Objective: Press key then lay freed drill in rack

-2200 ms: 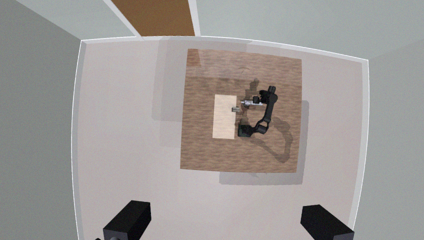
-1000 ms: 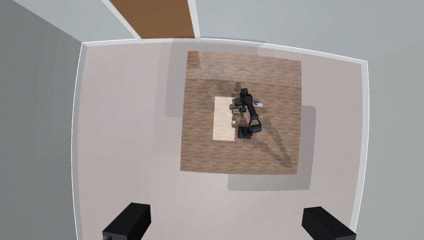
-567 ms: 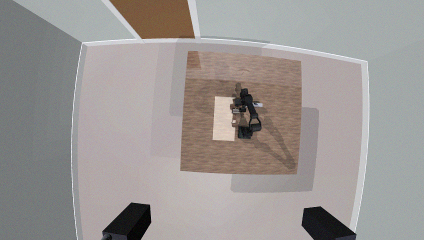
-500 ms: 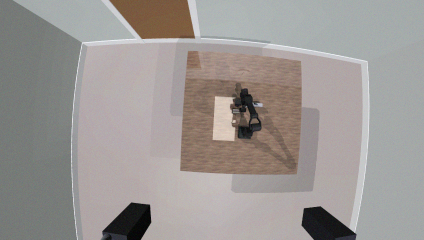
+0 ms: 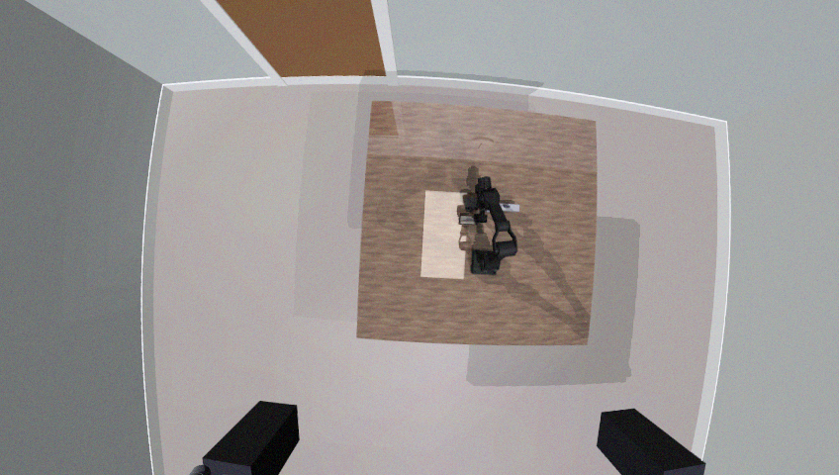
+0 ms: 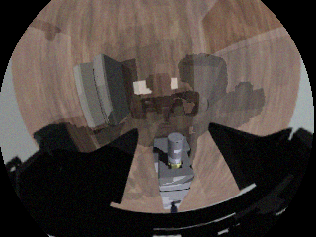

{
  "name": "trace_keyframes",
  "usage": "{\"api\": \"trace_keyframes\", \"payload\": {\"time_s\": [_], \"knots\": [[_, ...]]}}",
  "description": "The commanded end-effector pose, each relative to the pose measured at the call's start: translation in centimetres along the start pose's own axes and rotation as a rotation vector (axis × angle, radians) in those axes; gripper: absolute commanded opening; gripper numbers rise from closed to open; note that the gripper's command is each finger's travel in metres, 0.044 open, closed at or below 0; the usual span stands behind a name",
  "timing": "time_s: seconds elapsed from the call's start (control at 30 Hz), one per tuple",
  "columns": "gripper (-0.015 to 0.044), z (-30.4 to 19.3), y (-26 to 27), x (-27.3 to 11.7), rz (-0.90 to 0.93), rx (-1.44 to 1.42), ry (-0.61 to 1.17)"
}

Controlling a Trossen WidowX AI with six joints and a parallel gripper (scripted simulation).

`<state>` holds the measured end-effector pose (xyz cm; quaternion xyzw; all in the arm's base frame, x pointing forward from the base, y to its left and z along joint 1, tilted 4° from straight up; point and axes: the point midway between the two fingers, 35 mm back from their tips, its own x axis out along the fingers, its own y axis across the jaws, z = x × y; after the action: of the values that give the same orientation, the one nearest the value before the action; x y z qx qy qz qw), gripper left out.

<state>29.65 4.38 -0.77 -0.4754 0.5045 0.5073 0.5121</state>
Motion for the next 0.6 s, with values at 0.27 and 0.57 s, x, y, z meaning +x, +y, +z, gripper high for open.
{"api": "trace_keyframes", "payload": {"time_s": [0.27,0.57], "knots": [[0.0387,-0.19,0.16,0.67,0.005,0.000,0.001],[0.0151,-0.19,0.16,0.67,0.005,0.000,0.001]]}}
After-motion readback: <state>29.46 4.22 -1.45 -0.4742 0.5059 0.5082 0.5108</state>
